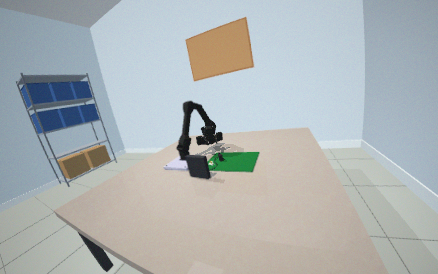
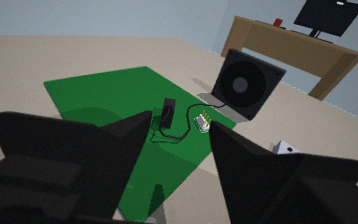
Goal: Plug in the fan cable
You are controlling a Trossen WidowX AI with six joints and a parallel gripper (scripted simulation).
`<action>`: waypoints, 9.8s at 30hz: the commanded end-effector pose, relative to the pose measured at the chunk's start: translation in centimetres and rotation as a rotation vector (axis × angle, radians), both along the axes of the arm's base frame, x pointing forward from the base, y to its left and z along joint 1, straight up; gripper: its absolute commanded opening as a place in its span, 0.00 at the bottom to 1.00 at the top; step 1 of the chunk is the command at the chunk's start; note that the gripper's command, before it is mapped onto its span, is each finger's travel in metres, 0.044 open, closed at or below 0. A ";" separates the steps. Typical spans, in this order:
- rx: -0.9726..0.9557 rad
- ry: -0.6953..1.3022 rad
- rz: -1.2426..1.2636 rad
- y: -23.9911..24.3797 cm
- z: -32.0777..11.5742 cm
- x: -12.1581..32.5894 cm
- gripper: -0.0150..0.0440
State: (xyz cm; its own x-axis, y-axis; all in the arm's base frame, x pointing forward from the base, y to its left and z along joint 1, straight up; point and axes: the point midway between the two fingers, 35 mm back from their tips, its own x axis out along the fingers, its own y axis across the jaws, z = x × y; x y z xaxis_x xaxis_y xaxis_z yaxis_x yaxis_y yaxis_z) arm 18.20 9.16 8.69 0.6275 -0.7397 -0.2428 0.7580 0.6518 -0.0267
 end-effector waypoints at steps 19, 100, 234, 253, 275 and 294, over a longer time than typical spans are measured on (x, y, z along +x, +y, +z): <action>0.186 0.436 -0.312 -2.9 0.1 -0.4 1.00; -0.759 1.539 2.108 -8.3 9.6 8.5 1.00; -1.650 1.363 2.639 -14.8 0.3 5.2 0.25; -1.651 1.363 2.640 -14.9 -1.9 5.4 0.25; -1.652 1.363 2.640 -14.8 -2.3 5.4 0.25; -1.652 1.363 2.640 -14.8 -2.8 5.4 0.25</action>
